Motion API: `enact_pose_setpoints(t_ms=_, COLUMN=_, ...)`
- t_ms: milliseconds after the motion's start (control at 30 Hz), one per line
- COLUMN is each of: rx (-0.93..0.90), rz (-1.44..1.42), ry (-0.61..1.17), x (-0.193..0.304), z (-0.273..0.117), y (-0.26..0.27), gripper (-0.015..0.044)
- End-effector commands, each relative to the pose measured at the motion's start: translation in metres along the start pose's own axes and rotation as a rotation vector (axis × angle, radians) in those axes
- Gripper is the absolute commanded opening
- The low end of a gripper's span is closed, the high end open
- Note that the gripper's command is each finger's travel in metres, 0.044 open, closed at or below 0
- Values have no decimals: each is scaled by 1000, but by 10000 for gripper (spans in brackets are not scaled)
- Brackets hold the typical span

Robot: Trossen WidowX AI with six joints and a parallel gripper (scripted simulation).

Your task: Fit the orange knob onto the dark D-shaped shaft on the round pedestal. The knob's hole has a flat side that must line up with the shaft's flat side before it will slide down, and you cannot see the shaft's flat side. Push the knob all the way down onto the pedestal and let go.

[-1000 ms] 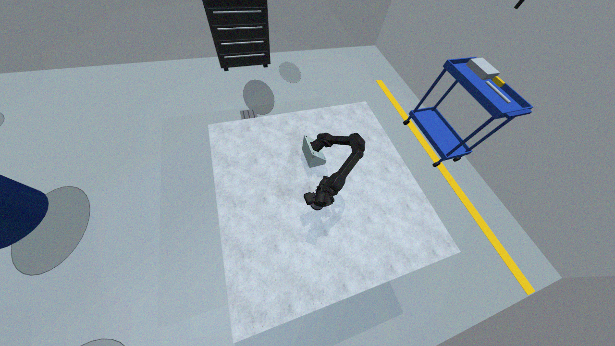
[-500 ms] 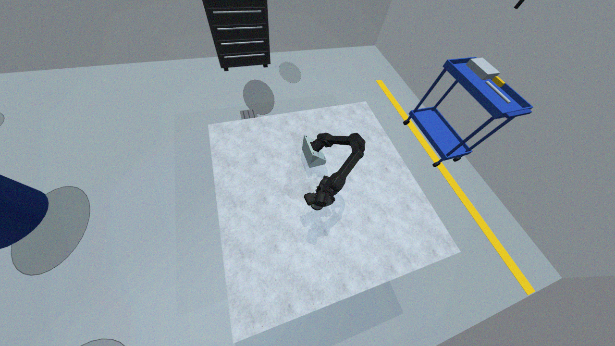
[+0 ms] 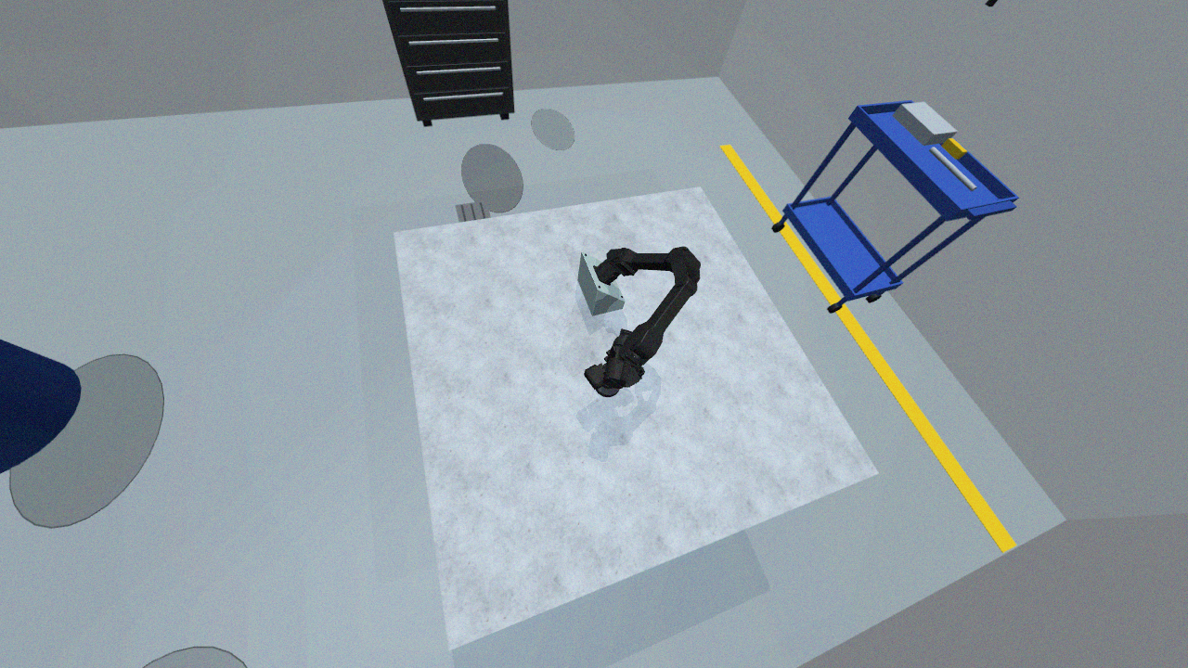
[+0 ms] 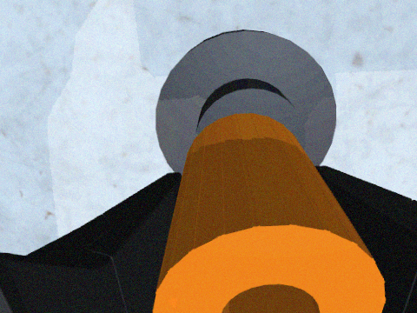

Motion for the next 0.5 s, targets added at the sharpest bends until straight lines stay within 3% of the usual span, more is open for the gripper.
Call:
enact_pose_setpoints(t_ms=0, rx=3, rz=-7, ry=-11, x=-1, z=-3, y=-1, gripper=0)
enact_pose_setpoints(t_ms=467, rx=3, rz=-8, ry=-11, x=-4, z=-3, y=-5, gripper=0)
Point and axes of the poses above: the point midway between the two fingers, 35 mm back from their tips, its own z axis out along the fingers, its own y axis across the jaws, x = y × z, the point moved 4 cm from there along -z, back along the fingers, and after that the axes turned 3 degrees about z, right-handed, at the moved point
